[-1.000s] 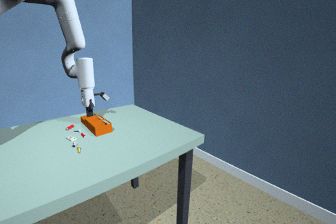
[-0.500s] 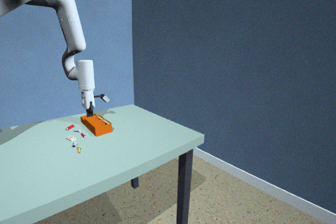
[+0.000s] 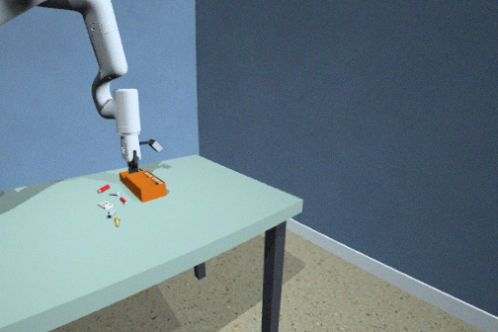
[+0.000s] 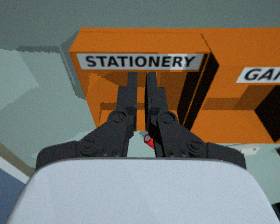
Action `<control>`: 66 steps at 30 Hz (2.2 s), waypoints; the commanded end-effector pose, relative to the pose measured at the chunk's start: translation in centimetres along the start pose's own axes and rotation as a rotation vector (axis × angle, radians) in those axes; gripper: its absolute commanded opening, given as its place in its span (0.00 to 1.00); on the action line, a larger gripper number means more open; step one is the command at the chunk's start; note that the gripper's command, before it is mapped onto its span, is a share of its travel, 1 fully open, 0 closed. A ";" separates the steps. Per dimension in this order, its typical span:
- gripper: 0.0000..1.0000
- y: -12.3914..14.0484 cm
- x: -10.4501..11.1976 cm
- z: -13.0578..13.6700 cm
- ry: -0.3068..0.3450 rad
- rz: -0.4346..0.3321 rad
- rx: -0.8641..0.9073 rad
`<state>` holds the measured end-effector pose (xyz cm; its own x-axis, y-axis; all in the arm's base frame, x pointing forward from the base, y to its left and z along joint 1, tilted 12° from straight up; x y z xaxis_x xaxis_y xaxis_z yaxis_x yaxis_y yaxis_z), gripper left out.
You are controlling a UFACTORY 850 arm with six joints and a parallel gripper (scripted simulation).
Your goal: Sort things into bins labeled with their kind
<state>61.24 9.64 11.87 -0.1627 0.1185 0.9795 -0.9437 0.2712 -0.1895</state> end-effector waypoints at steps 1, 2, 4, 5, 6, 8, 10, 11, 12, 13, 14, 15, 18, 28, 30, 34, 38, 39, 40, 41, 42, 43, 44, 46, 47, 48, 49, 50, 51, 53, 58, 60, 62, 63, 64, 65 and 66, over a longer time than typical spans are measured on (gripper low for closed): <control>0.07 -0.1 0.1 0.0 -0.001 0.002 0.000; 0.07 -0.1 0.1 0.0 -0.001 0.002 0.000; 0.07 -0.1 0.1 0.0 -0.001 0.002 0.000; 0.07 -0.1 0.1 0.0 -0.001 0.002 0.000; 0.07 -0.1 0.1 0.0 -0.001 0.002 0.000; 0.07 -0.1 0.1 0.0 -0.001 0.002 0.000; 0.07 -0.1 0.1 0.0 -0.001 0.002 0.000; 0.07 -0.1 0.1 0.0 -0.001 0.002 0.000; 0.07 -0.1 0.1 0.0 -0.001 0.002 0.000; 0.07 -0.1 0.1 0.0 -0.001 0.002 0.000; 0.07 -0.1 0.1 0.0 -0.001 0.002 0.000; 0.07 -0.1 0.1 0.0 -0.001 0.002 0.000; 0.07 -0.1 0.1 0.0 -0.001 0.002 0.000; 0.07 -0.1 1.0 0.0 -0.001 0.002 0.000; 0.07 -0.1 1.3 0.0 -0.001 0.002 0.000; 0.07 -0.1 1.5 0.0 -0.001 0.002 0.000; 0.07 -0.1 2.1 0.0 -0.001 0.002 0.000; 0.07 -0.1 2.2 0.0 -0.001 0.002 0.000; 0.07 -0.1 2.3 0.0 -0.001 0.002 0.000; 0.07 -0.1 2.5 0.0 -0.001 0.002 0.000; 0.07 -0.1 2.6 0.0 -0.001 0.002 0.000; 0.07 -0.1 2.7 0.0 -0.001 0.002 0.000; 0.07 -0.1 2.9 0.0 -0.001 0.002 0.000; 0.07 -0.1 3.1 0.0 -0.001 0.002 0.000; 0.07 -0.1 3.5 0.0 -0.001 0.002 0.000; 0.07 -0.1 3.9 0.0 -0.001 0.002 0.000; 0.07 -0.1 3.9 0.0 -0.001 0.002 0.000; 0.07 -0.1 3.9 0.0 -0.001 0.002 0.000; 0.07 -0.1 4.3 0.0 -0.001 0.002 0.000; 0.07 -0.1 5.1 0.0 -0.001 0.002 0.000; 0.07 -0.1 6.0 0.0 -0.001 0.002 0.000; 0.07 -0.1 6.0 0.0 -0.001 0.002 0.000; 0.07 -0.1 6.0 0.0 -0.001 0.002 0.000; 0.07 -0.1 6.9 0.0 -0.001 0.002 0.000; 0.07 -0.1 7.7 0.0 -0.001 0.002 0.000; 0.07 -0.1 8.5 0.0 -0.001 0.002 0.000; 0.07 -0.1 8.5 0.0 -0.001 0.002 0.000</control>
<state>60.12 10.40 18.22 -0.1610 0.1192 0.9797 -0.9440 0.2710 -0.1881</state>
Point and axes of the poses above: the point where the finger pads meet when closed, its own x axis back along the fingers, its own z axis across the jaws, y = z × x, the point moved 2 cm from there along x, back along the fingers, and after that the axes turned 12 degrees about -x, right-handed, at the moved point
